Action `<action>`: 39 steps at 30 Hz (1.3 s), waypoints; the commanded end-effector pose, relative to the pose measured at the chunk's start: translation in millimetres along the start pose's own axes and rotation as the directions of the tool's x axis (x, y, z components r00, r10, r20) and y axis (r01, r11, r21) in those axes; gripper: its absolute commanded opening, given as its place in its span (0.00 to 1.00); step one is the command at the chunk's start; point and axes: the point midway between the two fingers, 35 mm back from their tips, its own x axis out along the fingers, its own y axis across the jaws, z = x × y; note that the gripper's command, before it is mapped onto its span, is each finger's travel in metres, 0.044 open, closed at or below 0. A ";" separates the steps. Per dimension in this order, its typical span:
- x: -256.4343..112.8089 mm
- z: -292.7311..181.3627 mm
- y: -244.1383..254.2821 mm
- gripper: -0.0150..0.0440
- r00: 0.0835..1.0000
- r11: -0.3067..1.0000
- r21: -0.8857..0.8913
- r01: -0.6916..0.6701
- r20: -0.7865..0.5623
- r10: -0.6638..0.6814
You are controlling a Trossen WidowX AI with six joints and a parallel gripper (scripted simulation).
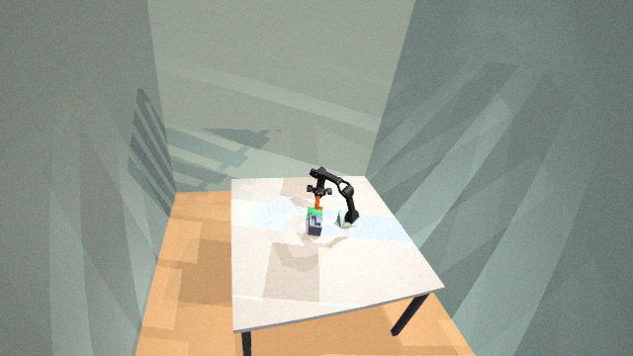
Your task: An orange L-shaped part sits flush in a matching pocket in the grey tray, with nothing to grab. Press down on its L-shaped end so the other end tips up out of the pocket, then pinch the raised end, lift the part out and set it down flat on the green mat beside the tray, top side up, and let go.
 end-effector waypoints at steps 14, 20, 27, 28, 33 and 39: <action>27.0 1.9 -0.4 0.25 1.000 1.000 0.002 -0.001 0.006 0.001; 36.2 2.1 -0.4 0.25 1.000 1.000 0.002 -0.001 0.006 0.001; 46.9 2.2 -0.4 0.25 1.000 1.000 0.001 -0.001 0.006 0.001; 48.4 2.2 -0.4 0.25 1.000 1.000 0.001 -0.001 0.006 0.001; 56.3 2.4 -0.4 0.25 1.000 1.000 0.001 -0.001 0.007 0.000; 64.9 2.6 -0.1 0.25 1.000 1.000 0.001 0.000 0.007 0.000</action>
